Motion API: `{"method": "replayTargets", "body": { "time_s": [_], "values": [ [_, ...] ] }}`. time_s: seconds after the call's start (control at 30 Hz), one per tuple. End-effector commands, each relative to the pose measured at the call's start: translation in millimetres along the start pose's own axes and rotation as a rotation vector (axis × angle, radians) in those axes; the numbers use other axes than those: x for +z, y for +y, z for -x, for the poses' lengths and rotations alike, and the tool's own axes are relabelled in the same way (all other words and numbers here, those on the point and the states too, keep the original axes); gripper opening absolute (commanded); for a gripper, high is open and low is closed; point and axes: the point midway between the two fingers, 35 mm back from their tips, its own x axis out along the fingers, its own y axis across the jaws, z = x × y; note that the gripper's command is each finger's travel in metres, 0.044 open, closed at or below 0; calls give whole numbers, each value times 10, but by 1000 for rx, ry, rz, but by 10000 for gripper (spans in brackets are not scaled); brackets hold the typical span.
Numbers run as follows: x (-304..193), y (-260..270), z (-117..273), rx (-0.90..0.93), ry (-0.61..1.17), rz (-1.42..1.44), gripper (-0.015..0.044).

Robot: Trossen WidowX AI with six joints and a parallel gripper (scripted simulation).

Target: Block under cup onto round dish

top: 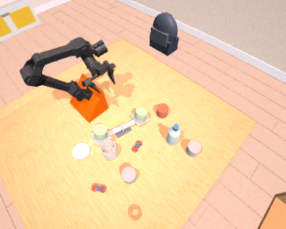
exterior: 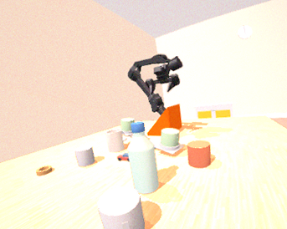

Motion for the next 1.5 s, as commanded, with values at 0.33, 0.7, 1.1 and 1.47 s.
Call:
{"method": "replayTargets", "body": {
  "time_s": [0.33, 0.7, 1.1, 1.47],
  "values": [
    [44, -177, -234, -135, -54, -165, 440],
    [169, 45, -419, -143, 127, 133, 440],
    [306, 308, -729, -66, 329, 468, 440],
    [406, 536, -1096, 79, 482, 747, 440]
  ]
}}
